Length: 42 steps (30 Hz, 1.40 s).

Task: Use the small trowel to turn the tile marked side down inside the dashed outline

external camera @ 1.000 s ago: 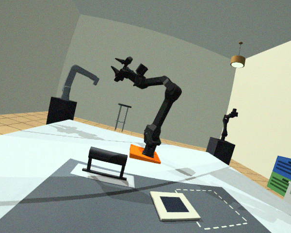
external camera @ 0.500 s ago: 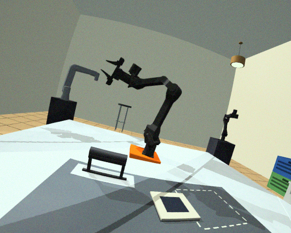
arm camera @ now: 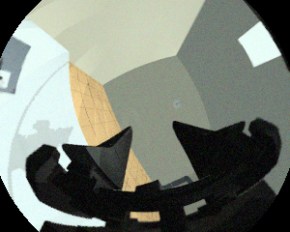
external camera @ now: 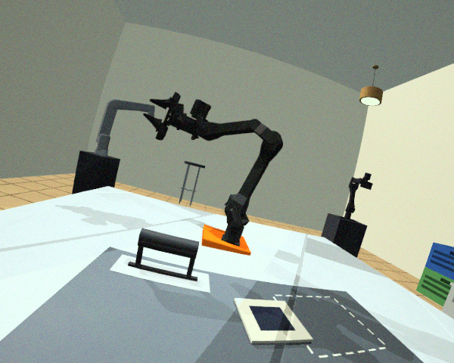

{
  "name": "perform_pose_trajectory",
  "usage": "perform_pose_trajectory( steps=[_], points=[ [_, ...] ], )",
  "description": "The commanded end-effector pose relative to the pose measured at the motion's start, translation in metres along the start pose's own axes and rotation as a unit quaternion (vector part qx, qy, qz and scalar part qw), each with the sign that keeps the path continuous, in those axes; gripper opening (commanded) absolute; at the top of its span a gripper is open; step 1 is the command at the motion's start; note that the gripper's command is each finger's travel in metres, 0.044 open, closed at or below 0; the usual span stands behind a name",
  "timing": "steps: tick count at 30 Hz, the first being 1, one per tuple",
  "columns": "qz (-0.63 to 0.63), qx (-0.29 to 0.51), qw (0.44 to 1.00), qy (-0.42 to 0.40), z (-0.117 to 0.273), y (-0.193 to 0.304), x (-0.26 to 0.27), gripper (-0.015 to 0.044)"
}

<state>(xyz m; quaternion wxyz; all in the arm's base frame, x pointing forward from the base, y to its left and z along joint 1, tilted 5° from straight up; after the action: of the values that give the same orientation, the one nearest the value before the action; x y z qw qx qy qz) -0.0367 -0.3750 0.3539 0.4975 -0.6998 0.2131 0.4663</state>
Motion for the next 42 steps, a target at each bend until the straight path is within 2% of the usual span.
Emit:
perform_pose_trajectory(
  steps=[1, 10, 20, 30, 42],
  points=[
    [-0.059, -0.003, 0.998, -0.025, -0.006, -0.005, 0.019, 0.0300],
    [-0.197, -0.014, 0.976, -0.091, -0.020, -0.024, 0.062, 0.0300],
    [-0.340, -0.007, 0.925, -0.170, -0.028, -0.049, 0.111, 0.0300],
    [-0.468, 0.024, 0.847, -0.250, -0.029, -0.076, 0.162, 0.0300],
    [-0.591, 0.093, 0.726, -0.340, -0.017, -0.110, 0.222, 0.0300]
  ],
)
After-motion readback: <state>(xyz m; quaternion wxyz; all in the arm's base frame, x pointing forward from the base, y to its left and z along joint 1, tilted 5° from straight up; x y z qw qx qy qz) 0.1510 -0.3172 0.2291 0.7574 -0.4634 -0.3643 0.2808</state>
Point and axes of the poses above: the point midway between the two fingers, 35 mm back from their tips, its own z axis back along the fingers, its own x axis across the jaws, y = z × x, the point moved 4 cm from there along z, back along the fingers, and after that the axes turned 12 degrees about -z, right-handed, at the moved point
